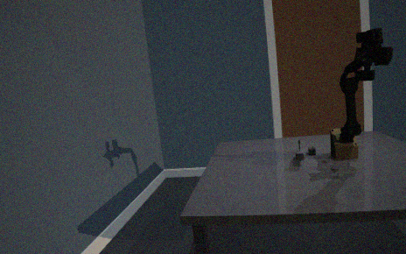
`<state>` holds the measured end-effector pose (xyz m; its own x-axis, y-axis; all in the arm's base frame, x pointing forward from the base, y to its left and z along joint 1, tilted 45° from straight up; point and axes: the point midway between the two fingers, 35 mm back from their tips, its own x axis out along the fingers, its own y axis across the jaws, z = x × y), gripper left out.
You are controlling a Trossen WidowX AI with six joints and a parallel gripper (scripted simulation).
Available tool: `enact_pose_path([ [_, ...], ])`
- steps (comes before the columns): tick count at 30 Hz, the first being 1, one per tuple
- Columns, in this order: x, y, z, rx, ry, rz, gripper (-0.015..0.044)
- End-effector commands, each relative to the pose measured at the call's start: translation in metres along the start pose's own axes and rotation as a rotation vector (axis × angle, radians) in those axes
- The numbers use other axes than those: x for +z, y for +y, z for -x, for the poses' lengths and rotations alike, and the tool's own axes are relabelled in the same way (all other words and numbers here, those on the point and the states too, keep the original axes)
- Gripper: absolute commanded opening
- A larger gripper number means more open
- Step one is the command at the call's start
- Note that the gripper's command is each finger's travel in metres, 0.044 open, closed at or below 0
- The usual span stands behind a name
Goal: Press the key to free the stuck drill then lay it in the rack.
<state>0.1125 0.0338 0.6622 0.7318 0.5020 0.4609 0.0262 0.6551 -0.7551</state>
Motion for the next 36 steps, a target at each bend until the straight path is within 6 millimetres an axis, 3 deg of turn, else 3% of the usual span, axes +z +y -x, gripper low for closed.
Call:
enact_pose_path([
  [1, 0.026, 0.055, -0.02, 0.08, -0.003, 0.118, 0.0],
  [4, 0.029, 0.103, -0.039, 0.167, 0.023, 0.192, 0.0],
  [8, 0.014, 0.165, -0.064, 0.301, 0.082, 0.249, 0.0],
  [18, -0.066, 0.251, -0.095, 0.515, 0.307, 0.265, 0.0],
  [22, -0.123, 0.293, -0.098, 0.653, 0.448, 0.203, 0.0],
  [28, -0.219, 0.341, -0.078, 0.831, 0.707, 0.019, 0.0],
  [36, -0.328, 0.385, -0.004, 0.988, 1.122, -0.441, 0.0],
])
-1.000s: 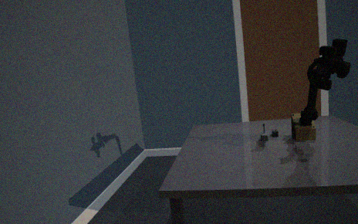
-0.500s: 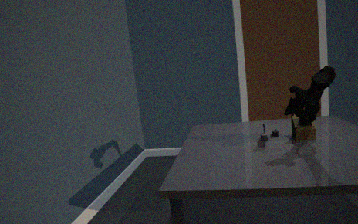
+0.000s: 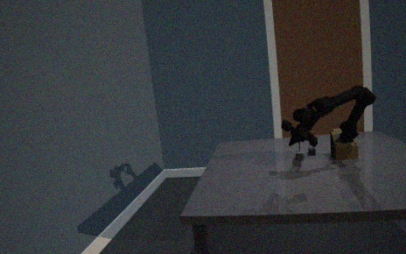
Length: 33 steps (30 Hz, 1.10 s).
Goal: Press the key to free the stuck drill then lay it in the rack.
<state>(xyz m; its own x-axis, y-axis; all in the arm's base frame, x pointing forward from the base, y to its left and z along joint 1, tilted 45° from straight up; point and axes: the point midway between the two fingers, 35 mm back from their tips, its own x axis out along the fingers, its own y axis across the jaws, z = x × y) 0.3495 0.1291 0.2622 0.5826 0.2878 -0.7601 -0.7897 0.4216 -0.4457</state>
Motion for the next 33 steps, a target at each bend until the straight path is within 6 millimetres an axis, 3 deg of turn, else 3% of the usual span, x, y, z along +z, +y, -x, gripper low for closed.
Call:
enact_pose_path([
  [1, -0.057, 0.01, -0.03, 0.169, 0.1, -0.258, 0.0],
  [7, -0.149, 0.036, -0.054, 0.445, 0.238, -0.835, 0.0],
  [13, -0.213, 0.064, -0.049, 0.695, 0.295, -1.51, 0.0],
  [15, -0.219, 0.066, -0.047, 0.722, 0.295, -1.589, 0.0],
  [33, -0.216, 0.07, -0.053, 0.721, 0.294, -1.586, 0.0],
])
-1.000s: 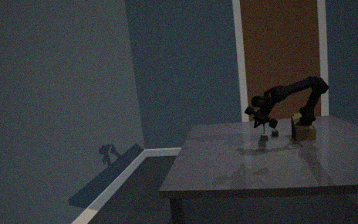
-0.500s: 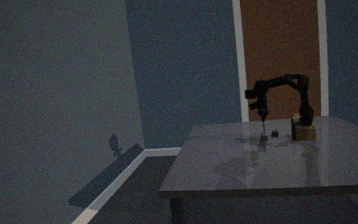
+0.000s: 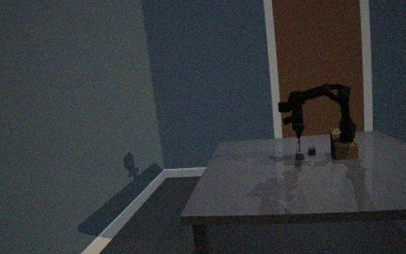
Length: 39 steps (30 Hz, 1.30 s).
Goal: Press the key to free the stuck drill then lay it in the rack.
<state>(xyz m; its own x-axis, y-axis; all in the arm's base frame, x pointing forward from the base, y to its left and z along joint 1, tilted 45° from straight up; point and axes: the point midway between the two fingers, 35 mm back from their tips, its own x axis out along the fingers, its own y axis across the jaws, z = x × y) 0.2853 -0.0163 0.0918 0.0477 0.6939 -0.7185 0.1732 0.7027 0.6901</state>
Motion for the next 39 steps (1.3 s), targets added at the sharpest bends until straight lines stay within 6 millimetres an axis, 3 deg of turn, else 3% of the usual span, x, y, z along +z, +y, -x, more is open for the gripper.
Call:
enact_pose_path([
  [1, -0.002, 0.0, -0.007, 0.009, 0.006, -0.012, 0.0],
  [39, -0.004, 0.002, -0.021, 0.011, 0.007, -0.014, 0.0],
])
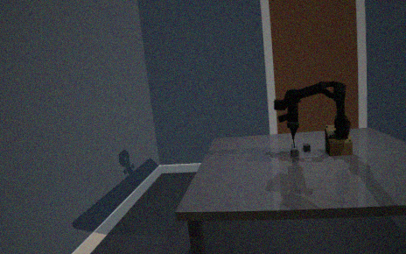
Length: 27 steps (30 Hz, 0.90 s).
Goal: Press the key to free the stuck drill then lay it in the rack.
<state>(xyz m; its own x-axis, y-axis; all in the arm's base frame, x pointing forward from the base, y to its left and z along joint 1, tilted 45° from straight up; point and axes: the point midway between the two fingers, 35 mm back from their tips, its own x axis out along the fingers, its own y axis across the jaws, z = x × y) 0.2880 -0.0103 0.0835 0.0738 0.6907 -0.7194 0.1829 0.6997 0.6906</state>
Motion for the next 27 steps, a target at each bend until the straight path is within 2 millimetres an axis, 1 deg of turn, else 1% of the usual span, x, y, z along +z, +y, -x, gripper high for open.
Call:
enact_pose_path([
  [1, -0.0068, 0.0029, -0.0107, 0.009, 0.033, -0.004, 0.0],
  [27, -0.0084, 0.0035, -0.0183, 0.009, 0.033, -0.004, 0.0],
])
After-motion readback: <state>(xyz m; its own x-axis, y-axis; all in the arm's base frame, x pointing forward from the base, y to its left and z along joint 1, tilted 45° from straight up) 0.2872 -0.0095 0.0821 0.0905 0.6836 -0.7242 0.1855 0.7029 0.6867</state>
